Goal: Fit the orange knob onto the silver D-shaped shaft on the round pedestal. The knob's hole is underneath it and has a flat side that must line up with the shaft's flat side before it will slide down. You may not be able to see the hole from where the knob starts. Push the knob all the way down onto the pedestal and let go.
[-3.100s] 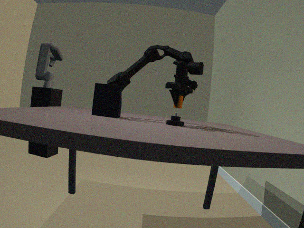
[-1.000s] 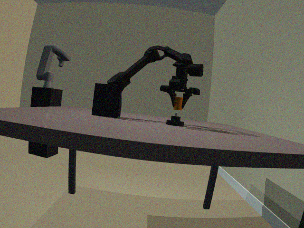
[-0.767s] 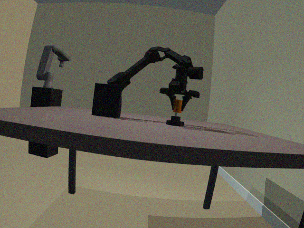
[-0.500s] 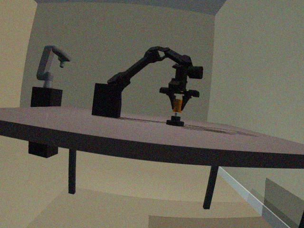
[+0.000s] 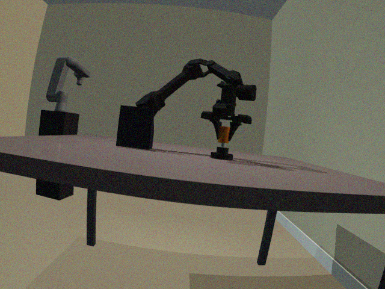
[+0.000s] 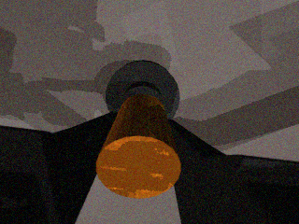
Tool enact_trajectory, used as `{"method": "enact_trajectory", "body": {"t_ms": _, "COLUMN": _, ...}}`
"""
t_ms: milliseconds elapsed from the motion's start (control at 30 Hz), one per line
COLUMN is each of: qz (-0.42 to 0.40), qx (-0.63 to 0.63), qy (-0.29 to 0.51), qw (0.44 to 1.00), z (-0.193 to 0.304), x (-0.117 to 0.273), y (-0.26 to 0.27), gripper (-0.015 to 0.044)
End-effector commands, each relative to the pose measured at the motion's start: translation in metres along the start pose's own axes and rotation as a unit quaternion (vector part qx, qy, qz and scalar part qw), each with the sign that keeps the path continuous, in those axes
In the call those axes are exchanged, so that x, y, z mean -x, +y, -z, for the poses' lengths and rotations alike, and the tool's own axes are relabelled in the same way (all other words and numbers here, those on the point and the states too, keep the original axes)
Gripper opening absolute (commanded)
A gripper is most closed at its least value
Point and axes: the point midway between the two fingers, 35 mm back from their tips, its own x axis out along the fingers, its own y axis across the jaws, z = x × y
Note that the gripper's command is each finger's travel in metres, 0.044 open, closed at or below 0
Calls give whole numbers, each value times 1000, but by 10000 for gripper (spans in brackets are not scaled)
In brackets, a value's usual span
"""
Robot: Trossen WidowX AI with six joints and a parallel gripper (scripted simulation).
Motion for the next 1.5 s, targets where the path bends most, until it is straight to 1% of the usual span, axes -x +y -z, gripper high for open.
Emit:
{"method": "enact_trajectory", "body": {"t_ms": 0, "qz": -1, "qx": -3, "qy": 2, "qw": 1000, "z": 0, "x": -1, "y": 0, "gripper": 0}}
{"method": "enact_trajectory", "body": {"t_ms": 467, "qz": -1, "qx": 1, "qy": 3, "qw": 1000, "z": -1, "x": -17, "y": 0, "gripper": 0}}
{"method": "enact_trajectory", "body": {"t_ms": 733, "qz": 0, "qx": 6, "qy": 0, "qw": 1000, "z": 0, "x": -16, "y": 1, "gripper": 0}}
{"method": "enact_trajectory", "body": {"t_ms": 1267, "qz": 0, "qx": 6, "qy": 0, "qw": 1000, "z": 0, "x": -16, "y": 1, "gripper": 420}}
{"method": "enact_trajectory", "body": {"t_ms": 1300, "qz": 0, "qx": 6, "qy": 0, "qw": 1000, "z": 0, "x": -16, "y": 1, "gripper": 440}}
{"method": "enact_trajectory", "body": {"t_ms": 1467, "qz": 0, "qx": 6, "qy": 0, "qw": 1000, "z": 0, "x": -16, "y": 1, "gripper": 440}}
